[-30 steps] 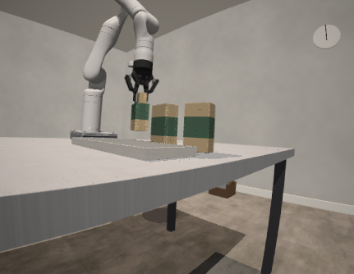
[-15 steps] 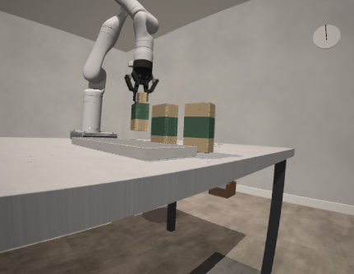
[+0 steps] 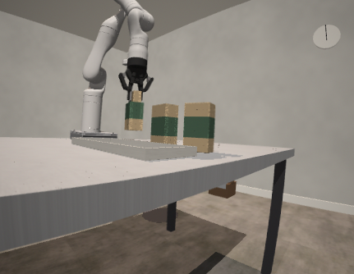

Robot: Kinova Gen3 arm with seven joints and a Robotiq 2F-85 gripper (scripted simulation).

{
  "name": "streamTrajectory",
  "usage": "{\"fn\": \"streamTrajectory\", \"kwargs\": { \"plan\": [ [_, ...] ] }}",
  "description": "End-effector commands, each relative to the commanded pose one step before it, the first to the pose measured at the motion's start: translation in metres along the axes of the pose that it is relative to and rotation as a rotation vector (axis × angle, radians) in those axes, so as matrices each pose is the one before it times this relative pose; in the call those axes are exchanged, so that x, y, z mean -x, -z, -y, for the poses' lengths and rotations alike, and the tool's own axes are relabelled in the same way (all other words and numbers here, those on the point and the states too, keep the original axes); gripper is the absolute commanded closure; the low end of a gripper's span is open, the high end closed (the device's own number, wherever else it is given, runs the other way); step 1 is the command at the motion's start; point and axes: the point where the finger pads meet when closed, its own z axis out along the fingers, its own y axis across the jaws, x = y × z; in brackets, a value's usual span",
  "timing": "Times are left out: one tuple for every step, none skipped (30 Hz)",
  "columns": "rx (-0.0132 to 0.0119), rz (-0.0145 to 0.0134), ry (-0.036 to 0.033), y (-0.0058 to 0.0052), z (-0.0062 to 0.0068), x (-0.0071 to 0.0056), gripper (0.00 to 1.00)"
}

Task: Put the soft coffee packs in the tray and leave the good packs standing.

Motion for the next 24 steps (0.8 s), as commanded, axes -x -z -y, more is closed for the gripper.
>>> {"fn": "streamTrajectory", "kwargs": {
  "plan": [
    [0.00065, 0.00075, -0.01918, 0.00044, 0.01359, 0.00618, 0.73],
    [0.00000, 0.00000, 0.00000, 0.00000, 0.00409, 0.00175, 0.73],
    [0.00000, 0.00000, 0.00000, 0.00000, 0.00421, 0.00180, 0.73],
    [0.00000, 0.00000, 0.00000, 0.00000, 0.00430, 0.00184, 0.73],
    [0.00000, 0.00000, 0.00000, 0.00000, 0.00438, 0.00188, 0.73],
    [0.00000, 0.00000, 0.00000, 0.00000, 0.00443, 0.00190, 0.73],
    [0.00000, 0.00000, 0.00000, 0.00000, 0.00447, 0.00192, 0.73],
    [0.00000, 0.00000, 0.00000, 0.00000, 0.00449, 0.00192, 0.73],
    [0.00000, 0.00000, 0.00000, 0.00000, 0.00448, 0.00192, 0.73],
    [0.00000, 0.00000, 0.00000, 0.00000, 0.00000, 0.00000, 0.73],
    [0.00000, 0.00000, 0.00000, 0.00000, 0.00000, 0.00000, 0.73],
    [0.00000, 0.00000, 0.00000, 0.00000, 0.00446, 0.00191, 0.73],
    [0.00000, 0.00000, 0.00000, 0.00000, 0.00442, 0.00189, 0.73],
    [0.00000, 0.00000, 0.00000, 0.00000, 0.00436, 0.00187, 0.73],
    [0.00000, 0.00000, 0.00000, 0.00000, 0.00428, 0.00183, 0.73],
    [0.00000, 0.00000, 0.00000, 0.00000, 0.00418, 0.00179, 0.73],
    [0.00000, 0.00000, 0.00000, 0.00000, 0.00407, 0.00174, 0.73],
    [0.00000, 0.00000, 0.00000, 0.00000, 0.00394, 0.00169, 0.73],
    [0.00000, 0.00000, 0.00000, 0.00000, 0.00379, 0.00163, 0.73],
    [0.00000, 0.00000, 0.00000, 0.00000, 0.00362, 0.00156, 0.73],
    [0.00000, 0.00000, 0.00000, 0.00000, 0.00345, 0.00148, 0.73],
    [0.00000, 0.00000, 0.00000, 0.00000, 0.00326, 0.00139, 0.73],
    [0.00000, 0.00000, 0.00000, 0.00000, 0.00305, 0.00131, 0.73],
    [0.00000, 0.00000, 0.00000, 0.00000, 0.00283, 0.00122, 0.73]
  ]
}}
